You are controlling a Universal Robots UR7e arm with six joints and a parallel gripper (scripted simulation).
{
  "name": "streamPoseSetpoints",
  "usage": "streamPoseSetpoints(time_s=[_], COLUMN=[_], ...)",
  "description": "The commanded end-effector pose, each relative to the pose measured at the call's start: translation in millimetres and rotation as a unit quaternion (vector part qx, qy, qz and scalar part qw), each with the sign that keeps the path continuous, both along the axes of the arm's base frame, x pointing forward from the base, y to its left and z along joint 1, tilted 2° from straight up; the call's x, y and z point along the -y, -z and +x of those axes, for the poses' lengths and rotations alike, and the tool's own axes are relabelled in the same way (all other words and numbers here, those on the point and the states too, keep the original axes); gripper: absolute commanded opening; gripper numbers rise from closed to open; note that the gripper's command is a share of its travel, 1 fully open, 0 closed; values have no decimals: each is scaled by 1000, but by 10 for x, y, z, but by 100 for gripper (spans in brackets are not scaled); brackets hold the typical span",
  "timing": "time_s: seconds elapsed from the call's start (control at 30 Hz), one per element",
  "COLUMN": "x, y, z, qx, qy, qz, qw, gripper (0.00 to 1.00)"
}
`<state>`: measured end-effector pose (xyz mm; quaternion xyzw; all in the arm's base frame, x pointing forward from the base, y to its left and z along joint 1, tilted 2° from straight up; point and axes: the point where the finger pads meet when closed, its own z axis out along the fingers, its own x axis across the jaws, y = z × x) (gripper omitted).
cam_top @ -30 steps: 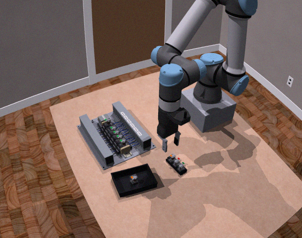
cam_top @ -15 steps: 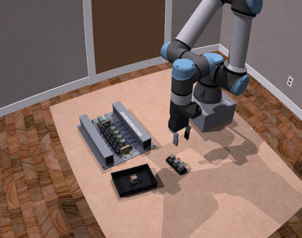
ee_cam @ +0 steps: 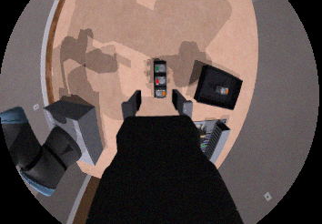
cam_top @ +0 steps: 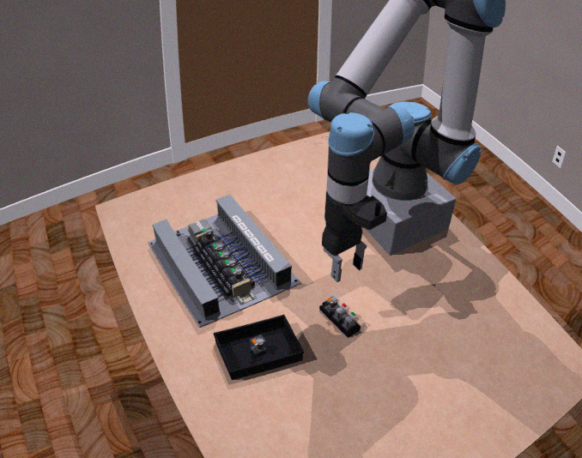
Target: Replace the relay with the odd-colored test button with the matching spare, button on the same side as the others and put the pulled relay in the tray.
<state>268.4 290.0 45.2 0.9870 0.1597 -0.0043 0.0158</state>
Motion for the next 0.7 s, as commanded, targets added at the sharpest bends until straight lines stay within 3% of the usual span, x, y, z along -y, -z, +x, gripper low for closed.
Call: streamPoseSetpoints(time_s=[0.0, 0.67], x=[-4, -17], y=[-2, 7], z=[10, 63], qx=[1, 1], qy=[0, 0], qz=[0, 0], qw=[1000, 1000], gripper=[100, 100])
